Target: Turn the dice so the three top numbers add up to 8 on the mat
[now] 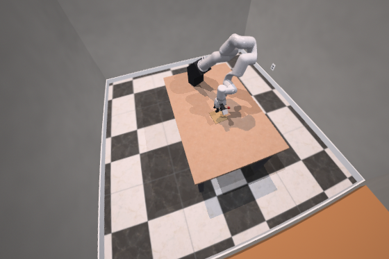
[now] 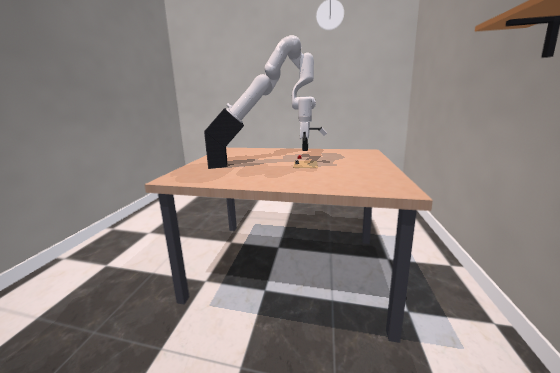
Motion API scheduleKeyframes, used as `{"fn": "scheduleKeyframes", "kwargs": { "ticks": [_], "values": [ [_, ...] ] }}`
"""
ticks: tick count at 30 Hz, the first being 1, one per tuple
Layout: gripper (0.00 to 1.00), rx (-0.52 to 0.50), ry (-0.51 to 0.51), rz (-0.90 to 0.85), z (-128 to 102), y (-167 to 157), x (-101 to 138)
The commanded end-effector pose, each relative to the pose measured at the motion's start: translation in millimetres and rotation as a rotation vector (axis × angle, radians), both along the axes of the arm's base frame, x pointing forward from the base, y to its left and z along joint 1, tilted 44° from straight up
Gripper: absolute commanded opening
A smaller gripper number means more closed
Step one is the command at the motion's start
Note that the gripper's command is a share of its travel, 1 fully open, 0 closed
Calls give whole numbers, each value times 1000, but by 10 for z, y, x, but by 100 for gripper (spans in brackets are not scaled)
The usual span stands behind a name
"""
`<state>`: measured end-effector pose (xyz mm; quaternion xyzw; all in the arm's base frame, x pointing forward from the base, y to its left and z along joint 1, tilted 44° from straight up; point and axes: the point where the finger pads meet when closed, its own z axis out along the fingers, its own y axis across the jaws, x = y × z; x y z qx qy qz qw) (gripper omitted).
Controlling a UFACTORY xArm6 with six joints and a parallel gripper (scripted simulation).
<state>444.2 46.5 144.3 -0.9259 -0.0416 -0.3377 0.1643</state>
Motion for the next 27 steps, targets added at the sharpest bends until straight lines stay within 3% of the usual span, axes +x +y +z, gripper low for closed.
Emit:
{"fn": "scheduleKeyframes", "kwargs": {
  "ticks": [1,16,27],
  "values": [
    [15,0,-5,-1,-93,44,95],
    [15,0,-5,-1,-499,235,453],
    [15,0,-5,-1,-547,257,496]
  ]
}}
